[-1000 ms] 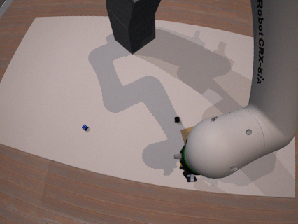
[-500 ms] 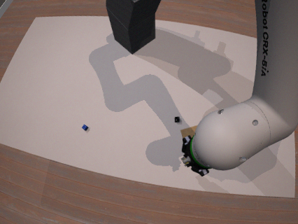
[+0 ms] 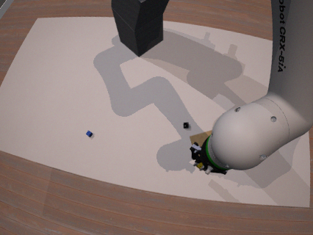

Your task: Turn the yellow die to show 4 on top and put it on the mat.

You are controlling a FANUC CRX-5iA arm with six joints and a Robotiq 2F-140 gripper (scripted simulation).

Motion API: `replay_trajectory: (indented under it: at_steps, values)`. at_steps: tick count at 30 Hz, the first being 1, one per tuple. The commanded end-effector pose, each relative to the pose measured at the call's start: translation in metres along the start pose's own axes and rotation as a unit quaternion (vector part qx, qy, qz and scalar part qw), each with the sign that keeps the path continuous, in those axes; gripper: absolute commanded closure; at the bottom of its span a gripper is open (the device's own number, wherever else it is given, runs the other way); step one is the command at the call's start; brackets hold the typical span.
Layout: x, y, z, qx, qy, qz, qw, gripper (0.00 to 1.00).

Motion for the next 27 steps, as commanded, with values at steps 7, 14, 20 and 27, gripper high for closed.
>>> replay_trajectory:
  at_steps: [7,14,20,27]
  values:
    - [0.001,-0.013,-0.002,0.174,0.004,0.007,0.985,0.82]
    - [0.001,-0.021,-0.004,0.280,0.004,0.007,0.960,0.82]
    - [0.001,-0.026,-0.005,0.342,0.005,0.006,0.940,0.82]
    - [0.002,-0.035,-0.007,0.447,0.006,0.006,0.894,0.82]
Point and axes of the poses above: the point where the finger pads meet when closed, its own x axis back along the fingers, its own z axis across the jaws, y = z × x, the point moved 6 cm from there along x, back along the fingers, and after that the axes turned 15 degrees about -x, right-handed, at the moved point
